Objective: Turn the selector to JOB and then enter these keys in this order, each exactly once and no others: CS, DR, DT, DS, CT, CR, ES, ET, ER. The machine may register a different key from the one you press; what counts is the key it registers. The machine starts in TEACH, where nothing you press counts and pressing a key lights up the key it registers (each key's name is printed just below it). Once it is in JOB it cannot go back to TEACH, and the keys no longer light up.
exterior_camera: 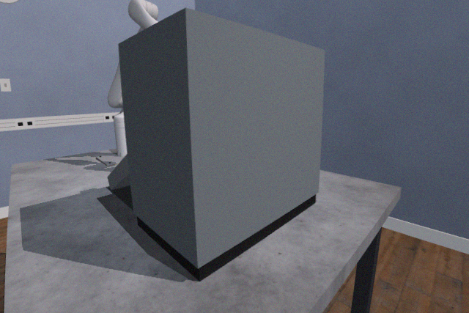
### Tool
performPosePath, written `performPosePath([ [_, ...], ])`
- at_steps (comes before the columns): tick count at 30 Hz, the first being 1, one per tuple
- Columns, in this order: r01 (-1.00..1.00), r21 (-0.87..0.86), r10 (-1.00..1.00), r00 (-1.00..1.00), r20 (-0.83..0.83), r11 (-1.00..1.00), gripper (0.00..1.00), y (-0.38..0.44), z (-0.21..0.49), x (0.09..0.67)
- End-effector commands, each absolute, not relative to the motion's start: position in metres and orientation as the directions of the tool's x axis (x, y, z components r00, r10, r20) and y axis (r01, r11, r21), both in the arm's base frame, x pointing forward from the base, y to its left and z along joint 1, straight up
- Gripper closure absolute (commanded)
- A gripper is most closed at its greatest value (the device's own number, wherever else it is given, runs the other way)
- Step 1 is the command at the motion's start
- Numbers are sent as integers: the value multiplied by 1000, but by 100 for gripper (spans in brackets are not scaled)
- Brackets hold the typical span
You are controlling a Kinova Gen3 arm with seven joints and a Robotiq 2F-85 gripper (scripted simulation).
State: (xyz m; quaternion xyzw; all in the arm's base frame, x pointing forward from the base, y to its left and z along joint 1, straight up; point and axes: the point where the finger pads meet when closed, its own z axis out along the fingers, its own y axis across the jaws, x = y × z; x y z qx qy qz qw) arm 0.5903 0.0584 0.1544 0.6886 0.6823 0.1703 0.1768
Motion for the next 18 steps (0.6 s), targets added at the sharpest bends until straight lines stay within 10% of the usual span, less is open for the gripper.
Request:
performPosePath([
  [1,879,478,1000,11,-6,-6,90,59,155,591],
  [18,879,478,1000,11,-6,-6,90,59,168,584],
])
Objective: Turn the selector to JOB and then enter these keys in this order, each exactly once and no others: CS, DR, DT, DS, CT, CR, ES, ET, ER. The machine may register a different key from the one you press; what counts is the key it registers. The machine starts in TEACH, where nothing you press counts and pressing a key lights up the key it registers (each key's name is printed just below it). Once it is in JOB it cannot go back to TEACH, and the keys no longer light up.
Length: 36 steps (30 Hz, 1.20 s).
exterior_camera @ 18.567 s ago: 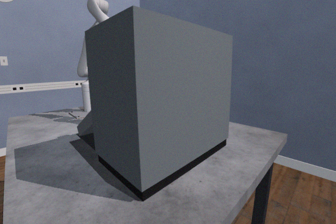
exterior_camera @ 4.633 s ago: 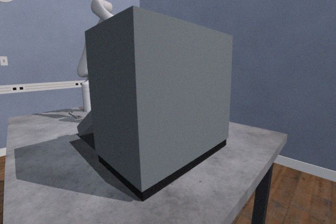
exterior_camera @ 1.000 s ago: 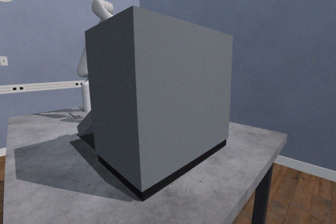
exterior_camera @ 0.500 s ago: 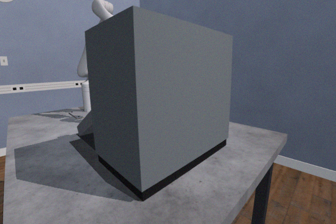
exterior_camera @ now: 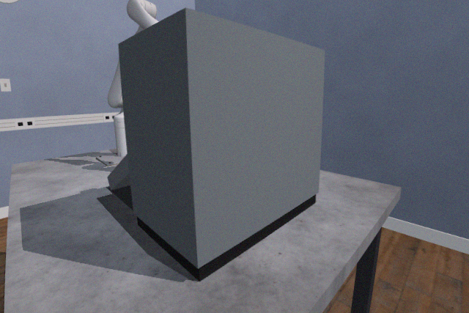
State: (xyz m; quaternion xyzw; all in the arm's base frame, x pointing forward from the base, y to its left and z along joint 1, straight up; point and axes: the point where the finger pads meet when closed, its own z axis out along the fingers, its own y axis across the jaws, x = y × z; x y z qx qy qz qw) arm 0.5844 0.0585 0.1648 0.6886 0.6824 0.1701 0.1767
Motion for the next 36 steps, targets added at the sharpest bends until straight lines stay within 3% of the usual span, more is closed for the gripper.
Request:
performPosePath([
  [1,879,478,1000,11,-6,-6,90,59,169,583],
  [23,879,478,1000,11,-6,-6,90,58,183,574],
  [36,879,478,1000,11,-6,-6,90,26,152,517],
])
